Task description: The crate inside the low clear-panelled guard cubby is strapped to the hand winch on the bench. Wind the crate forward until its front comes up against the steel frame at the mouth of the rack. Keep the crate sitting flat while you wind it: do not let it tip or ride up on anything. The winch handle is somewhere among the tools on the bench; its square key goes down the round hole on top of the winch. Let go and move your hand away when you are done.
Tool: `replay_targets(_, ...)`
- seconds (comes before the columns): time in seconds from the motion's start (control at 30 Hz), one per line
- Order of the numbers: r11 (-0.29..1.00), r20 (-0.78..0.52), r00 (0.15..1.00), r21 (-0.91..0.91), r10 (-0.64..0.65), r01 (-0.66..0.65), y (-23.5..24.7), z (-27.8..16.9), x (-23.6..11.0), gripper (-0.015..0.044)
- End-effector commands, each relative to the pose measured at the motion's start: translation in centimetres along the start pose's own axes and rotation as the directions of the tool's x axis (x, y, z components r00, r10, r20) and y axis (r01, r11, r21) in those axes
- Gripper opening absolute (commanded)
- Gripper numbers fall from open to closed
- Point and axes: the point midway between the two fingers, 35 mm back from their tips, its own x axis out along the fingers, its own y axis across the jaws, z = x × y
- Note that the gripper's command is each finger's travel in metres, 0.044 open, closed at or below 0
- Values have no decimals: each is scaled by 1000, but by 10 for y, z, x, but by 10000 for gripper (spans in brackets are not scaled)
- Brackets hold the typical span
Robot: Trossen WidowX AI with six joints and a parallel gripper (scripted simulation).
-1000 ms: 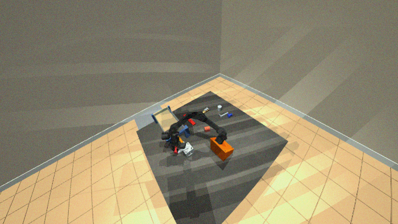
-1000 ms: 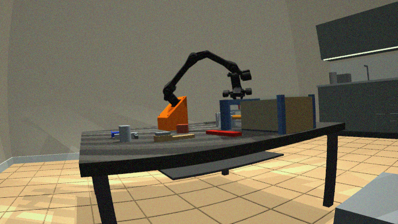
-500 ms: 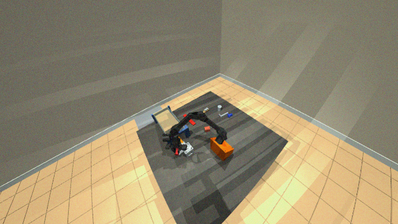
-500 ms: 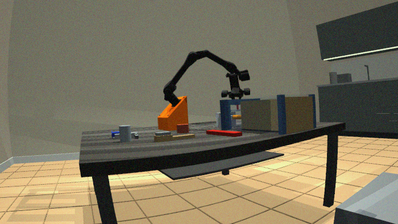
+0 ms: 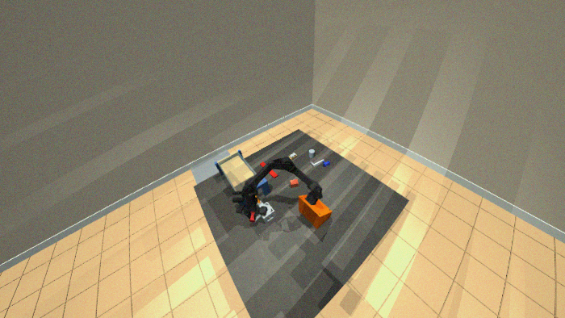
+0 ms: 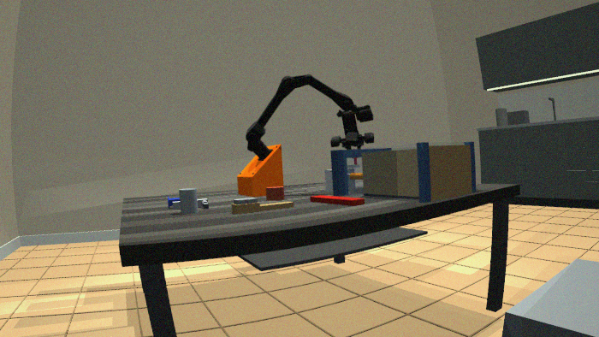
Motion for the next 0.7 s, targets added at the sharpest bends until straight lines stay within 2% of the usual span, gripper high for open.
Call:
replay_targets(0.0, 998, -14, 998, -16, -54, 54, -23, -13, 5, 0)
replay_targets(0.67, 998, -14, 998, -16, -55, 55, -47, -18, 7, 0)
